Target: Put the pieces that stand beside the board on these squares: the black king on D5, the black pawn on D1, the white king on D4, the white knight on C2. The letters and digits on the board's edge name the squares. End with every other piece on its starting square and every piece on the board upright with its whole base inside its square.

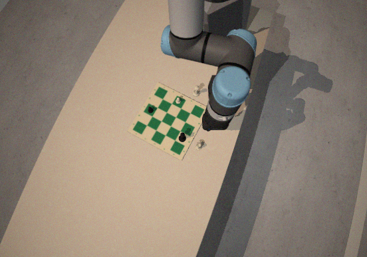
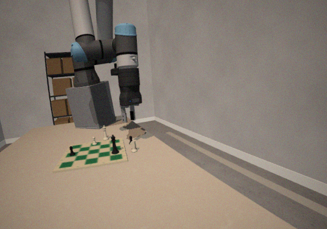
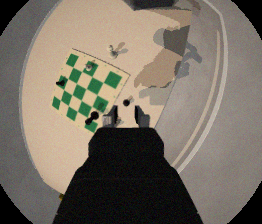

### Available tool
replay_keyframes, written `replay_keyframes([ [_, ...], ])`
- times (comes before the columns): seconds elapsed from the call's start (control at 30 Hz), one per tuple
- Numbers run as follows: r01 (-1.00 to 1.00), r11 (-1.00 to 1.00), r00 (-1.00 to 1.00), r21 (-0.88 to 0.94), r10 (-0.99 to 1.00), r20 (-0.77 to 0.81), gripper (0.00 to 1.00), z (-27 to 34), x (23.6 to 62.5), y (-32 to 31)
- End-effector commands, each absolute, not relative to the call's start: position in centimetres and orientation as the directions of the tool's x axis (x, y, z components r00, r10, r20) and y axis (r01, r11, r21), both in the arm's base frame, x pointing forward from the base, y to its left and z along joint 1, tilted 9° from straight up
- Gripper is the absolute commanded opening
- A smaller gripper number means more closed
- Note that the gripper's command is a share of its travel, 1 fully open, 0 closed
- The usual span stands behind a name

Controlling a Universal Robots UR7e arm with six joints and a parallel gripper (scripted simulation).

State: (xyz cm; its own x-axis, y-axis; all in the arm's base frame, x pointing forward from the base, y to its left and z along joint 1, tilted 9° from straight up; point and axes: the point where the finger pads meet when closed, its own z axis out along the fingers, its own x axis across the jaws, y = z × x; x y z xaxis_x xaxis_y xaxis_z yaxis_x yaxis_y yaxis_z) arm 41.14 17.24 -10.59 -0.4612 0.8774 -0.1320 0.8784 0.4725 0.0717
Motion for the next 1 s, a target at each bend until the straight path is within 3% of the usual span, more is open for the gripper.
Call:
replay_keyframes([
  [0.0, 0.879, 0.472, -0.46, 0.072, 0.878, -0.131, 0.68, -11.1, 41.2, 17.1],
  [0.97, 0.879, 0.471, -0.46, 0.074, 0.878, -0.132, 0.68, -14.5, 41.8, 16.8],
])
